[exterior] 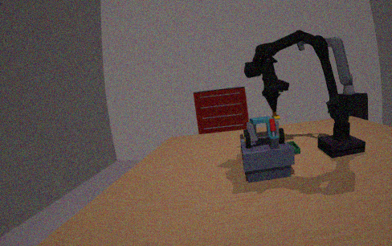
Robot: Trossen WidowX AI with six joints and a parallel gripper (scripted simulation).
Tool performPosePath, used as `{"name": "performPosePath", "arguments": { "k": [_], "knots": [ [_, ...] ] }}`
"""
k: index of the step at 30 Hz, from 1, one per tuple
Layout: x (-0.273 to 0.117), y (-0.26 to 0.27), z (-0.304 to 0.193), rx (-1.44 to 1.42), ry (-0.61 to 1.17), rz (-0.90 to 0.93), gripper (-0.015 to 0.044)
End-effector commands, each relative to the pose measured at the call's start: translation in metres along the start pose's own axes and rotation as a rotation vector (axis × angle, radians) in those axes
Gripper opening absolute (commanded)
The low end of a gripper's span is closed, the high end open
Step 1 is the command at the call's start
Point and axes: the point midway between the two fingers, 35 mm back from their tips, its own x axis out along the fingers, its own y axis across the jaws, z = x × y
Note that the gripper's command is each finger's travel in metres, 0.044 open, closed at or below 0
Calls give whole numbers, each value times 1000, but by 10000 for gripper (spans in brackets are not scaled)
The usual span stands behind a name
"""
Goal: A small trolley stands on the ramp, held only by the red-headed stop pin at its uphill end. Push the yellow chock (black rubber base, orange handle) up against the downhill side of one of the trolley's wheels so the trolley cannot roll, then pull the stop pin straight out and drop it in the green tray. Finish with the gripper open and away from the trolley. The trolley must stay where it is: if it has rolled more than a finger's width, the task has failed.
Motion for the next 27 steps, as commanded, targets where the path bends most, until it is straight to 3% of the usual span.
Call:
{"name": "performPosePath", "arguments": {
  "k": [1, 10, 27],
  "knots": [
    [1, 1, -12, 2, 10, -2, 0],
    [4, 1, -23, 2, 11, -2, 0],
    [47, 3, -25, 2, 11, -2, 0]
  ]
}}
